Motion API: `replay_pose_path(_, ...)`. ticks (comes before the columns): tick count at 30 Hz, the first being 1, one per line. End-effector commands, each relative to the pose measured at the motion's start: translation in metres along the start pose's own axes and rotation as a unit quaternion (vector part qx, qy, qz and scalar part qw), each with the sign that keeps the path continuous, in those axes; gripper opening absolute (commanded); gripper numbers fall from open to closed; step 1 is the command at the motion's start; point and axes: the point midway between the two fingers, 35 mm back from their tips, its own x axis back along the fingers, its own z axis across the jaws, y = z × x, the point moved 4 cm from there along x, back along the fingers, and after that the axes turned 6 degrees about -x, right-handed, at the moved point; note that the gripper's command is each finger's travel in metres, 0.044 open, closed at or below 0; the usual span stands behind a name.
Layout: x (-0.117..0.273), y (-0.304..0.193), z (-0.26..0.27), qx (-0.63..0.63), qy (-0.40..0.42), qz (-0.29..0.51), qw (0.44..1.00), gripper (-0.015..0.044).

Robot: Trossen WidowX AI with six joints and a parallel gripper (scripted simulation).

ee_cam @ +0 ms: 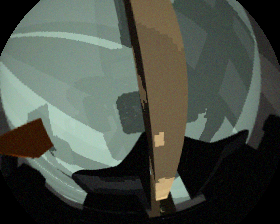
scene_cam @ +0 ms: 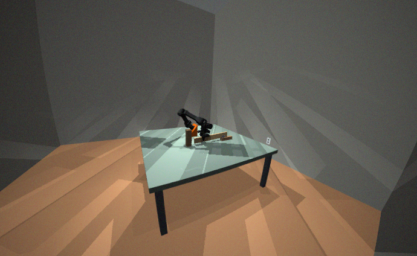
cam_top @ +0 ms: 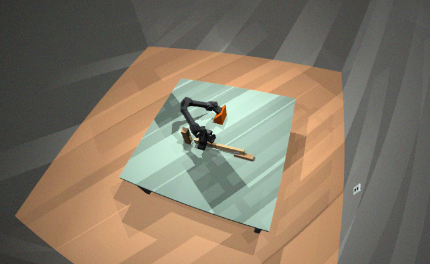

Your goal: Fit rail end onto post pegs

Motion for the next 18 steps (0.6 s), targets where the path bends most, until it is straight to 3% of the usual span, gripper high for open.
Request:
replay_pose_path(1, 0.0062, 0.0022, -0.0021, 0.0, -0.004, -0.006, 1.0, 0.0)
replay_pose_path(18, 0.0148, 0.0021, -0.0023, 0.0, -0.004, -0.006, 1.0, 0.0)
